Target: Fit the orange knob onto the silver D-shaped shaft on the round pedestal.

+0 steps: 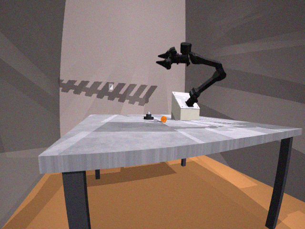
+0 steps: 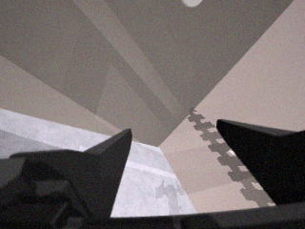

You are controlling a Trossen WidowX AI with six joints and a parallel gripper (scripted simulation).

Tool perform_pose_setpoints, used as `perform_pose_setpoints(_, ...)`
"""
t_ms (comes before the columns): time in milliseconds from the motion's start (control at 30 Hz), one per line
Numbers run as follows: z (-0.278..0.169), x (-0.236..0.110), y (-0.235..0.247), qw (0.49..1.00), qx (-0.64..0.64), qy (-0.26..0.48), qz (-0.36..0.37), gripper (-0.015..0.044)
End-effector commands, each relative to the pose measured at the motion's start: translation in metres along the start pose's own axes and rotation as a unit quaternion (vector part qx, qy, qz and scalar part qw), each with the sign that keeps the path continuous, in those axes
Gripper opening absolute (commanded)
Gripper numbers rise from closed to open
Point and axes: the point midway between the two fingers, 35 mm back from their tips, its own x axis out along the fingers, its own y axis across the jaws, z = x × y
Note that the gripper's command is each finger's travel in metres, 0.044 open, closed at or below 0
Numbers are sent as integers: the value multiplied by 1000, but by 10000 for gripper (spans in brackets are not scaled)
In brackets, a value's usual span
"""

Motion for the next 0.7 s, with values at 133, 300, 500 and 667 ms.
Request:
perform_pose_setpoints(133, -103, 35, 105, 916, -249, 204, 241, 440)
perform_pose_setpoints(300, -171, 18, 161, 790, -353, 288, 411, 440)
perform_pose_setpoints(500, -236, -25, 208, 607, -398, 344, 595, 440)
perform_pose_setpoints(667, -241, -30, 212, 588, -398, 347, 612, 440)
